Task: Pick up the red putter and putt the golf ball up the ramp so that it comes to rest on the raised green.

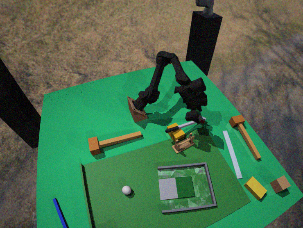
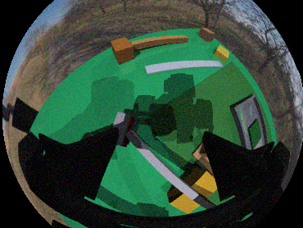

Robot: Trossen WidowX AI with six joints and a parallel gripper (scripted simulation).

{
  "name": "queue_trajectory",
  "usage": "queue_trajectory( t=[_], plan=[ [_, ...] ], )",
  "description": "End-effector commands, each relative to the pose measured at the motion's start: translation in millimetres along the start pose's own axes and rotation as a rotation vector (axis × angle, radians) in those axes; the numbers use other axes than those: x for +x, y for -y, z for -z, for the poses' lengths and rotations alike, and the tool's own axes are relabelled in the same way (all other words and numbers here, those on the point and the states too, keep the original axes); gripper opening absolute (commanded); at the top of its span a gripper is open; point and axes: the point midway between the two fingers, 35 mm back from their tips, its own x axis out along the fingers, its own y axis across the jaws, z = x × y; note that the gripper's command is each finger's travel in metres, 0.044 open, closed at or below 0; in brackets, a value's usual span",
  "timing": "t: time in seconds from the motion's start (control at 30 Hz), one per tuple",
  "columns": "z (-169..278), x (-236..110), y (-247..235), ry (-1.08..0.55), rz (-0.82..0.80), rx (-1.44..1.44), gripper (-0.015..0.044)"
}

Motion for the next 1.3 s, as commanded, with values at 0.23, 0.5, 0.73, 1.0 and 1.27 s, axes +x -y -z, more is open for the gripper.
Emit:
queue_trajectory(
  t=[0.23,0.5,0.73,1.0,1.27],
  plan=[
    [28,7,22,-0.453,-0.112,-0.514,0.044],
    [36,0,15,-0.556,-0.287,-0.719,0.044],
    [36,-1,13,-0.561,-0.316,-0.763,0.044],
    [36,-1,13,-0.561,-0.316,-0.763,0.044],
    [42,6,13,-0.562,-0.316,-0.764,0.044]
  ],
)
